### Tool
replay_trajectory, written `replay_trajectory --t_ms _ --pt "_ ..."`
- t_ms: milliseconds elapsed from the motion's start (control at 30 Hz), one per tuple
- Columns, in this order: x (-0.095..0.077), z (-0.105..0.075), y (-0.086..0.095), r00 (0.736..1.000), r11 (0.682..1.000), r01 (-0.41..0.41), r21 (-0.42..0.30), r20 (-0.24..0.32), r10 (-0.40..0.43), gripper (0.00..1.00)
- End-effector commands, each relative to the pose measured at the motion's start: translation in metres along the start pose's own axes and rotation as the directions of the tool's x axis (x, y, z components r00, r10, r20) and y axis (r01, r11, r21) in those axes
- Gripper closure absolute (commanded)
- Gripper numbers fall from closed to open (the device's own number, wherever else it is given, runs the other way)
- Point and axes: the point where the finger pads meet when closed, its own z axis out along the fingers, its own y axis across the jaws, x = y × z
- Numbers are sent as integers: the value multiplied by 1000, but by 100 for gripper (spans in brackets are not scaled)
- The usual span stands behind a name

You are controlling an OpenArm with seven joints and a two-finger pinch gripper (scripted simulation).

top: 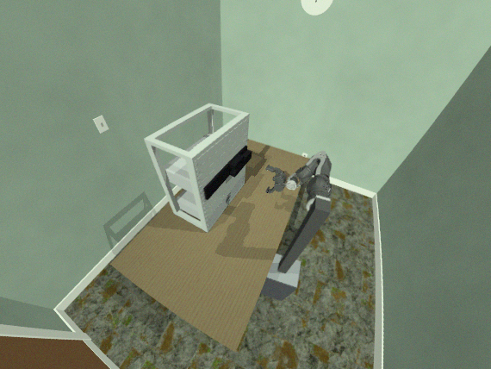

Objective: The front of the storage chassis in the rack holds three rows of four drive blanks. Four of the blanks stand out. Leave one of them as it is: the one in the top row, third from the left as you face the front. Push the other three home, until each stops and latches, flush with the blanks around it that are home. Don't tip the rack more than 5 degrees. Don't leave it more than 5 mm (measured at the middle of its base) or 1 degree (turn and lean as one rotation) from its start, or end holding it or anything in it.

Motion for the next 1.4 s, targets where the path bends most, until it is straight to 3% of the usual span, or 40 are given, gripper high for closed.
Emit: replay_trajectory --t_ms 0,567,1367 --pt "-3 -2 7 999 999 28 -41 17 -27 0" --pt "-13 -11 36 987 974 146 -173 86 -133 0" --pt "-14 -12 40 984 968 164 -190 96 -148 0"
